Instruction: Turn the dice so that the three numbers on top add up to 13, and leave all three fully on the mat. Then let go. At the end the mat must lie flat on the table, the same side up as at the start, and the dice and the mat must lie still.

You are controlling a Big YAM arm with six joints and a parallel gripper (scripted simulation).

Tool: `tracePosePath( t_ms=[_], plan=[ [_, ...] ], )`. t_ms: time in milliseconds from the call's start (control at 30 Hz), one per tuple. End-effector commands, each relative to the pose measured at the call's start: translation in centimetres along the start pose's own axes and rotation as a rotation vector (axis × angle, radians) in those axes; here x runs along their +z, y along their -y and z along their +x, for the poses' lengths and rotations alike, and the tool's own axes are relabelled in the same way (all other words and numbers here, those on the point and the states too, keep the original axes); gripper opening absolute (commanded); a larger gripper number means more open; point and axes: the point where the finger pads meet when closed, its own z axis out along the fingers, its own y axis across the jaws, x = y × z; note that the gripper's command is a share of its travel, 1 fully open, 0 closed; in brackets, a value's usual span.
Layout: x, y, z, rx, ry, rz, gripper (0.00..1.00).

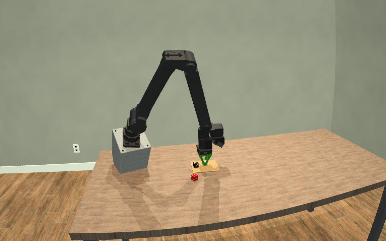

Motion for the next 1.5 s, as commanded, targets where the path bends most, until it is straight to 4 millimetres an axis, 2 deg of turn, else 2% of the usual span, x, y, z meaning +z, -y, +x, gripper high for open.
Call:
tracePosePath(
  t_ms=[0,1467],
  plan=[
    [0.05,-0.93,-0.68,-0.028,0.014,-0.005,0.20],
    [0.11,-0.99,-0.32,-0.030,0.012,-0.005,0.20]
  ],
)
